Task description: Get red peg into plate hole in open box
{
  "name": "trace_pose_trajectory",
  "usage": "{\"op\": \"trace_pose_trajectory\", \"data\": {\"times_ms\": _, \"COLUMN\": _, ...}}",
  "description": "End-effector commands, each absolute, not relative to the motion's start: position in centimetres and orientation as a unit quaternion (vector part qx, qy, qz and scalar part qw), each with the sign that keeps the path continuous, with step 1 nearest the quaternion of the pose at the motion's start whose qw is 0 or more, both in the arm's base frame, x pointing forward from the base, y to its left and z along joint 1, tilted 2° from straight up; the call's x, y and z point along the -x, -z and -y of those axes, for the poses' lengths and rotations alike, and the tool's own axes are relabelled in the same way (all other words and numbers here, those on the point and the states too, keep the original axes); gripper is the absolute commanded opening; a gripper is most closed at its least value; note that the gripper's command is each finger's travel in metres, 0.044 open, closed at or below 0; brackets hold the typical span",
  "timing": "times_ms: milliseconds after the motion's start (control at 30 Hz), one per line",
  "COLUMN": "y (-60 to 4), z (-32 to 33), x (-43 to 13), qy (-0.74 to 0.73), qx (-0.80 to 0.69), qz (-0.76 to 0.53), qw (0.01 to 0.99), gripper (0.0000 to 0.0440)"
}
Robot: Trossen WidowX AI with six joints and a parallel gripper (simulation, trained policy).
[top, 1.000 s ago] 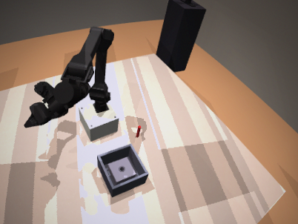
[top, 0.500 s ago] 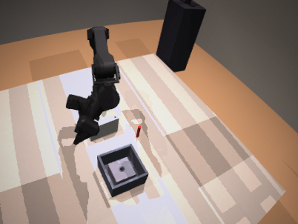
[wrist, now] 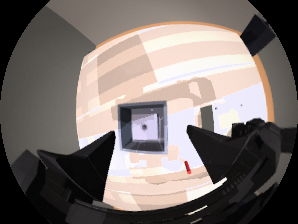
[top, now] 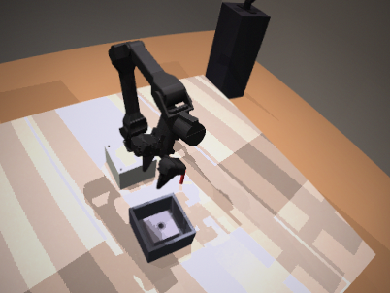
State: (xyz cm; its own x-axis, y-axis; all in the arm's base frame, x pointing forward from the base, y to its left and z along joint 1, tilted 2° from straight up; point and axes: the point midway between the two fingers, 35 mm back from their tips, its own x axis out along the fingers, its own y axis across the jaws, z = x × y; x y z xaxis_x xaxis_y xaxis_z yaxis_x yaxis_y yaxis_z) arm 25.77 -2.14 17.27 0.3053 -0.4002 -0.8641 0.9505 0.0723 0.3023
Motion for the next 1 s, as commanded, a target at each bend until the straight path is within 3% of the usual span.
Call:
{"op": "trace_pose_trajectory", "data": {"times_ms": 0, "y": -15.7, "z": -0.7, "x": -24.5, "qy": 0.496, "qx": -0.438, "qz": -0.357, "qw": 0.659, "gripper": 0.0440}}
{"op": "trace_pose_trajectory", "data": {"times_ms": 500, "y": -10.4, "z": -7.2, "x": -19.2, "qy": 0.502, "qx": -0.352, "qz": -0.500, "qw": 0.612, "gripper": 0.0440}}
{"op": "trace_pose_trajectory", "data": {"times_ms": 967, "y": -4.7, "z": -9.9, "x": -18.4, "qy": 0.503, "qx": -0.322, "qz": -0.546, "qw": 0.587, "gripper": 0.0440}}
